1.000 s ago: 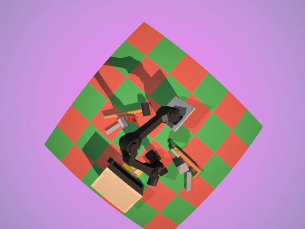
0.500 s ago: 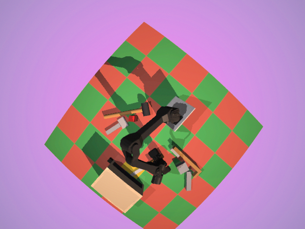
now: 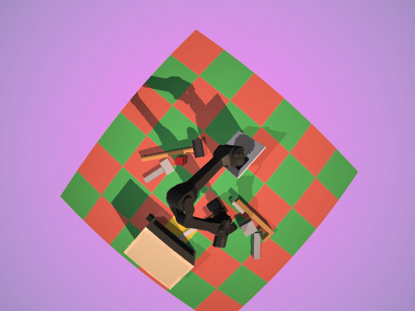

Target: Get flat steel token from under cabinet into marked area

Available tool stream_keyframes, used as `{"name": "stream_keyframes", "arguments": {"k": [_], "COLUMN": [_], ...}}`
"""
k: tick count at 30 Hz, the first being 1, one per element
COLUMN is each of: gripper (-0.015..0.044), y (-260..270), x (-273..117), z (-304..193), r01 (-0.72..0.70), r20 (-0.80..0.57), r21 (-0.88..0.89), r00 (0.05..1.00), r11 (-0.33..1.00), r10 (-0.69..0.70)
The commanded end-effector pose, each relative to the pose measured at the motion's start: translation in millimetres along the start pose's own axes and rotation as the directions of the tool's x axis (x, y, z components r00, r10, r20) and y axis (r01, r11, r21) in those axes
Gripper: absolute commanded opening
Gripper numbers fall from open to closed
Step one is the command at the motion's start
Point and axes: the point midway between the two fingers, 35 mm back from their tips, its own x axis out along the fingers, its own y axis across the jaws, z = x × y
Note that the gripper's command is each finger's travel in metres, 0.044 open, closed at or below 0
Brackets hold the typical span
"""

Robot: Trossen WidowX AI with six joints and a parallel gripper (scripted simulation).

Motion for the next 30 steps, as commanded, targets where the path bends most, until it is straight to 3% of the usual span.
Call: {"name": "stream_keyframes", "arguments": {"k": [1,30], "gripper": [0.0000,0.0000], "y": [-0.6,2.3], "x": [0.9,-1.9], "z": [-13.5,-16.8], "r01": [0.004,0.002], "r20": [-0.005,-0.003], "r21": [-0.006,0.126], "r00": [1.000,1.000], "r11": [1.000,0.992], "r10": [-0.004,-0.002]}}
